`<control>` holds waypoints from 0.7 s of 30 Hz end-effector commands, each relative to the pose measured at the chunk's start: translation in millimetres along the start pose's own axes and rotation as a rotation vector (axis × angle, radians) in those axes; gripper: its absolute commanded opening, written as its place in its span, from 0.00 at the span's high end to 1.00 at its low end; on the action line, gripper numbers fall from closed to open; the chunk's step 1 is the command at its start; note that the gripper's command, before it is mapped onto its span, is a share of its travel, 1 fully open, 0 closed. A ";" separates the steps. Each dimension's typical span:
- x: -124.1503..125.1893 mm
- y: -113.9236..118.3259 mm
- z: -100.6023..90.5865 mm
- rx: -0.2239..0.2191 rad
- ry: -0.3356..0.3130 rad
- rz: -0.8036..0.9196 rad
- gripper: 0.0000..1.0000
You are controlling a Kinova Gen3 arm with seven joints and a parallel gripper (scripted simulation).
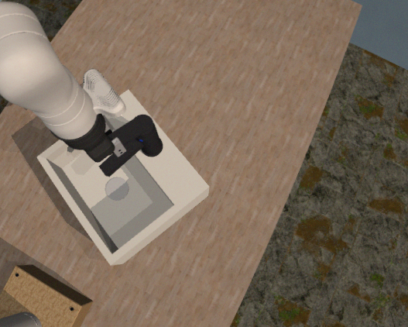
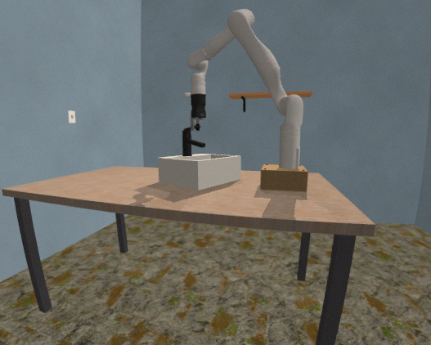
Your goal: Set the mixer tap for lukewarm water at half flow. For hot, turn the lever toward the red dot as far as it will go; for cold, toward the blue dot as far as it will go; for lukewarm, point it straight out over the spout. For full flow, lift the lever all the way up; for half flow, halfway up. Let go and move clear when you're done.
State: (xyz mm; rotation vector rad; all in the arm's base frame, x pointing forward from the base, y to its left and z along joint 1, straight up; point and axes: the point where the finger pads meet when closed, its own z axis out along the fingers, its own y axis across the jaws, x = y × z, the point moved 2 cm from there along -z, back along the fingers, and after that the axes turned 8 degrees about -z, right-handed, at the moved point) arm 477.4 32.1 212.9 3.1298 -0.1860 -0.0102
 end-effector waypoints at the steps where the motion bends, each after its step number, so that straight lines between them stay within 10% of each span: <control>1: 5.9 -0.4 -6.4 0.003 0.016 -0.002 1.00; 12: 5.9 -0.4 -6.4 0.003 0.016 -0.002 1.00; 13: 5.9 -0.4 -6.4 0.003 0.016 -0.002 0.00; 21: 5.9 -0.4 -6.4 0.003 0.016 -0.002 0.00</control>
